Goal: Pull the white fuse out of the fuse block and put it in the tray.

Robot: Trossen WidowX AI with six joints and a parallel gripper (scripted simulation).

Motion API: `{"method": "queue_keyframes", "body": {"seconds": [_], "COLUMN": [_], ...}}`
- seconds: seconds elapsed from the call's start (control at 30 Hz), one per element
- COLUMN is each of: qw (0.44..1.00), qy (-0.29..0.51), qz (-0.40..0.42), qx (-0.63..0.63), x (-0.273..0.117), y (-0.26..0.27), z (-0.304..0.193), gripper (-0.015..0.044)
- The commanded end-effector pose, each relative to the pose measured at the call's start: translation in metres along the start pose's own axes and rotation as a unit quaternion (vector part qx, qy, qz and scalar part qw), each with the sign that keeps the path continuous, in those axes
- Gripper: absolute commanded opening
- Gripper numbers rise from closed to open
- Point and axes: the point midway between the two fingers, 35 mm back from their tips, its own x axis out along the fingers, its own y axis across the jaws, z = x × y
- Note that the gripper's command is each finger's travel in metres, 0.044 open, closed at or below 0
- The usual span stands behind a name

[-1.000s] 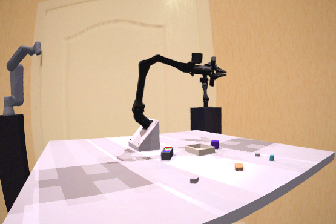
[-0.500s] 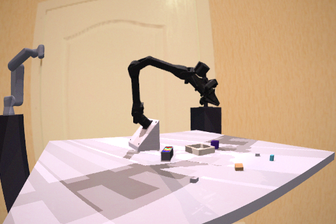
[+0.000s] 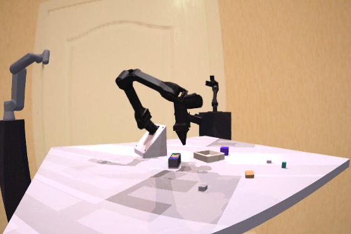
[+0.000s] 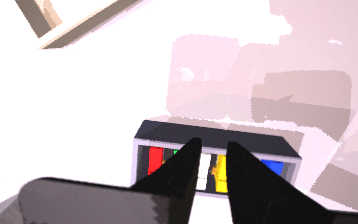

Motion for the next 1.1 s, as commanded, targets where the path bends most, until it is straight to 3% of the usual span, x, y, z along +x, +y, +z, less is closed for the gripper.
{"method": "queue_keyframes", "body": {"seconds": [0.0, 1.07], "qw": [0.999, 0.999], "qy": [0.044, 0.045], "qz": [0.02, 0.02], "qx": [0.017, 0.017], "x": [0.009, 0.035], "y": [-0.001, -0.001], "z": [-0.036, -0.042], "gripper": [0.0062, 0.0062]}}
